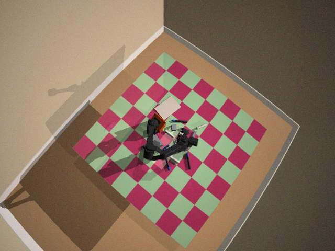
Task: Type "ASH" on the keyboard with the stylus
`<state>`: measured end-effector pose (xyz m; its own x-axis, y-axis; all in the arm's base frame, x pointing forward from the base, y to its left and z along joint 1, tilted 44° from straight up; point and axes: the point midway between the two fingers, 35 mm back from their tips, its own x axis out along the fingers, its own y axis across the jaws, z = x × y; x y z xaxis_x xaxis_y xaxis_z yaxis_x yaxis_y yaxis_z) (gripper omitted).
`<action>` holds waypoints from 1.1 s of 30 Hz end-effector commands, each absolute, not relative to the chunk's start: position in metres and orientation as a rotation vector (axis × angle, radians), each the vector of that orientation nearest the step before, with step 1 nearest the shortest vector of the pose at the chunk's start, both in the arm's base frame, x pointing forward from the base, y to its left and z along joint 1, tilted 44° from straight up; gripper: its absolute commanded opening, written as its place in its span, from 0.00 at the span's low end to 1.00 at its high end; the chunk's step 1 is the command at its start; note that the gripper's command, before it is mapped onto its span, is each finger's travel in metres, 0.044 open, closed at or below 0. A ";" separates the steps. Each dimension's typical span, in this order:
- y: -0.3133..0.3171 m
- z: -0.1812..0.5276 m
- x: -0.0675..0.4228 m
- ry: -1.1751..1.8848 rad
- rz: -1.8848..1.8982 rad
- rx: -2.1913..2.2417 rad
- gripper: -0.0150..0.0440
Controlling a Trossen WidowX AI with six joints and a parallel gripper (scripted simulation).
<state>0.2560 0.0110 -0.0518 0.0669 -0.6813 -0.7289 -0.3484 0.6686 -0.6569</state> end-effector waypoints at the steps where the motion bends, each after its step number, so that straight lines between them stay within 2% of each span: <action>1: -0.023 -0.019 0.272 1.534 -0.325 -0.879 0.25; 14: -0.031 -0.011 0.275 1.534 -0.328 -0.881 0.25; 19: -0.022 -0.024 0.236 1.536 -0.326 -0.881 0.25; 33: -0.006 -0.038 0.230 1.536 -0.320 -0.877 0.25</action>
<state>0.2359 -0.0184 -0.0253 0.0721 -0.6896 -0.7206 -0.3293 0.6655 -0.6698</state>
